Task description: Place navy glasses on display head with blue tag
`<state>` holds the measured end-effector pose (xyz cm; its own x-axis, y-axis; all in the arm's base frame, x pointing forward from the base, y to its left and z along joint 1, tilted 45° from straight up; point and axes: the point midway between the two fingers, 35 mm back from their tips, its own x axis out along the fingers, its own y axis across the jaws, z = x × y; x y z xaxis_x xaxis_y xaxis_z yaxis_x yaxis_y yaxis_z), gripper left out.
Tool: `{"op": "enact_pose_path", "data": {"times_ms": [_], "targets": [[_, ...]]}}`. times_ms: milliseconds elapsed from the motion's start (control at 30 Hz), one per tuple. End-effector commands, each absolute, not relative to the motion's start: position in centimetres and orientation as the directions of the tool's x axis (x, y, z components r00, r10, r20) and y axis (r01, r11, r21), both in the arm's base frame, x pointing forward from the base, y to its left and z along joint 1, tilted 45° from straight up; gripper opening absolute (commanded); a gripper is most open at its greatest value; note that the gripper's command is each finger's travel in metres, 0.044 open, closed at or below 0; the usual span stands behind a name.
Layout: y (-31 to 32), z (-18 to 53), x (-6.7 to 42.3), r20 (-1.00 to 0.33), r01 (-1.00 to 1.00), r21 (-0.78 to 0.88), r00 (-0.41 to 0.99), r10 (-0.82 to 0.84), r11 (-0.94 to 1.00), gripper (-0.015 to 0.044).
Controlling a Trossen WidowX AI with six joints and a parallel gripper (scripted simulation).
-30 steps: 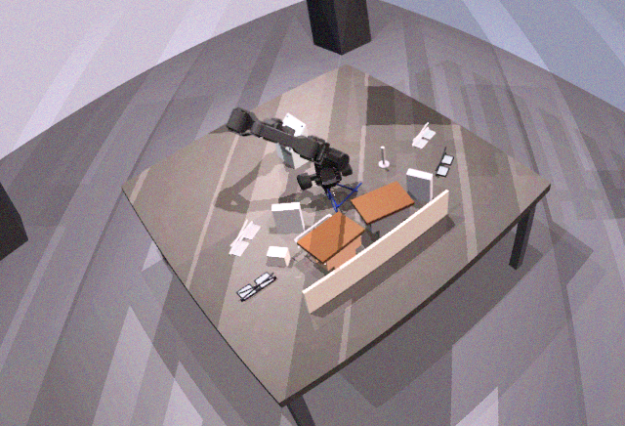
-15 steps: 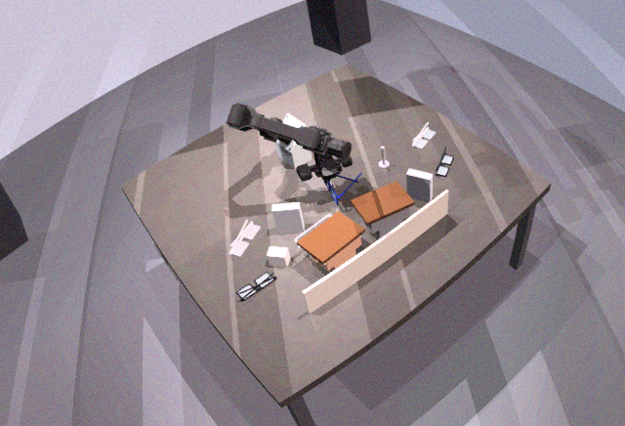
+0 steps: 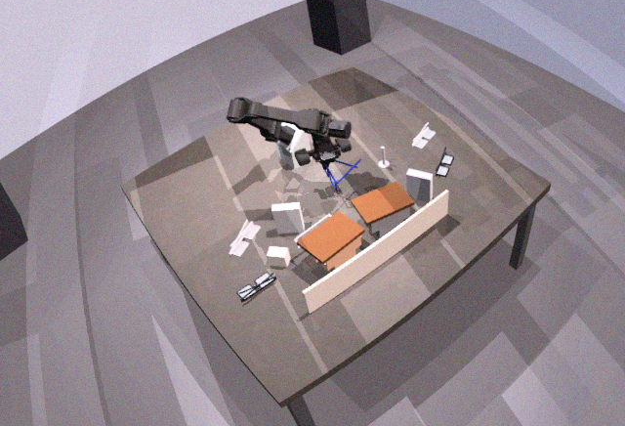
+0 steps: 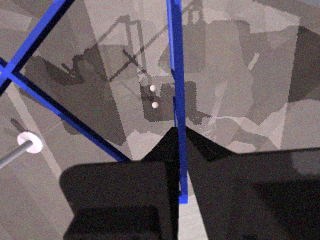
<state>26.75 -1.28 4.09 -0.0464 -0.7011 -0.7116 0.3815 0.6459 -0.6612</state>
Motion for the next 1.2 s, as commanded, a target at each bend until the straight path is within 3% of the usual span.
{"op": "enact_pose_path", "data": {"times_ms": [0,567,1167], "targets": [[-0.4,3.8,27.0,-0.717,0.387,-0.654,-0.043,-0.696,0.650,0.0000],[7.6,-2.8,27.1,-0.735,0.382,-0.637,-0.038,-0.677,0.670,0.0000],[14.8,-10.6,23.4,-0.723,0.388,-0.648,-0.043,-0.689,0.656,0.0000]]}}
